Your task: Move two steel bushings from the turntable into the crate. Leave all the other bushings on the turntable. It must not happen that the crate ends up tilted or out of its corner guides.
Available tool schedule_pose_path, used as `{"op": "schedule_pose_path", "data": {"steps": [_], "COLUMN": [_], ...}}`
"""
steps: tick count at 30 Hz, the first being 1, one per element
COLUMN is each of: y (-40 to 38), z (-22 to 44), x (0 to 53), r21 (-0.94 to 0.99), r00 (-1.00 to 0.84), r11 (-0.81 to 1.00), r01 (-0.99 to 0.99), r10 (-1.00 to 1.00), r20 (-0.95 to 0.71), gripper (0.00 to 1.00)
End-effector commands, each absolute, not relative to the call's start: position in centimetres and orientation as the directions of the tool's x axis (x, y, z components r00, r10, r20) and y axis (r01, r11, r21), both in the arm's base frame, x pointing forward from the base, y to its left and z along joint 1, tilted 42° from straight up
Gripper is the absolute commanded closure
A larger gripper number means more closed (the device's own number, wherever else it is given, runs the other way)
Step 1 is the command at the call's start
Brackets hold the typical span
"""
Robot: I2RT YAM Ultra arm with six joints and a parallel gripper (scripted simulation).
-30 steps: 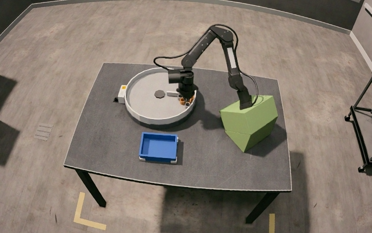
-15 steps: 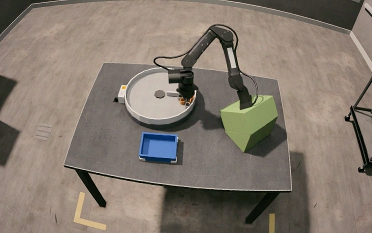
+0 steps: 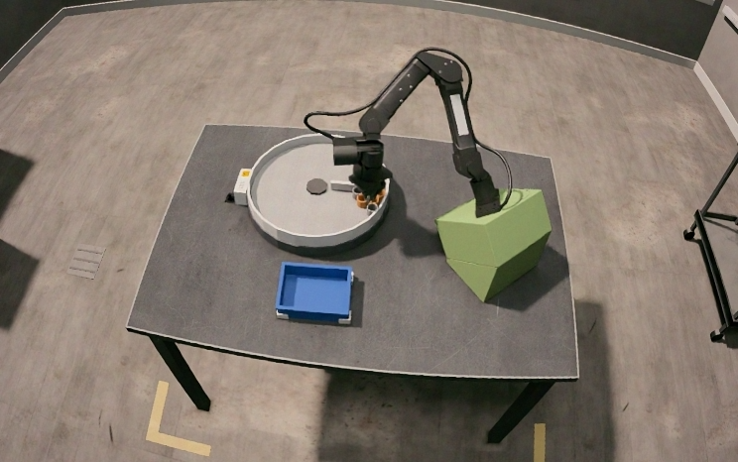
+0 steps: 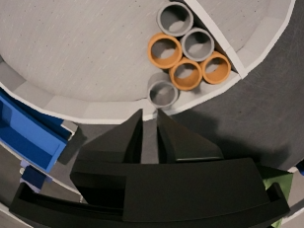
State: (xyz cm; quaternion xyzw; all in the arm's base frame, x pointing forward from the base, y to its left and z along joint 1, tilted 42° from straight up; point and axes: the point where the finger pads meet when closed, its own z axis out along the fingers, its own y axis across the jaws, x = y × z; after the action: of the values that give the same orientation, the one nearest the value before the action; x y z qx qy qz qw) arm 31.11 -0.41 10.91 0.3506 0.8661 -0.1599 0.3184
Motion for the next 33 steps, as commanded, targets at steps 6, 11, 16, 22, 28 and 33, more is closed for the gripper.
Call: {"op": "schedule_pose_path", "data": {"steps": [6, 11, 16, 22, 28, 33], "y": [-0.3, -0.3, -0.3, -0.3, -0.3, -0.8], "z": [11.1, 11.1, 11.1, 11.1, 11.1, 9.9], "x": [31.3, 31.3, 31.3, 31.3, 31.3, 30.9], "r21": [-0.054, -0.054, -0.054, -0.054, -0.054, -0.078], "r00": [-0.55, -0.55, -0.55, -0.55, -0.55, -0.566], "r11": [0.705, 0.705, 0.705, 0.705, 0.705, 0.701], "r01": [0.708, 0.708, 0.708, 0.708, 0.708, 0.709], "r10": [0.501, 0.501, 0.501, 0.501, 0.501, 0.499], "r20": [-0.668, -0.668, -0.668, -0.668, -0.668, -0.656], "gripper": [0.87, 0.87, 0.87, 0.87, 0.87, 0.87]}}
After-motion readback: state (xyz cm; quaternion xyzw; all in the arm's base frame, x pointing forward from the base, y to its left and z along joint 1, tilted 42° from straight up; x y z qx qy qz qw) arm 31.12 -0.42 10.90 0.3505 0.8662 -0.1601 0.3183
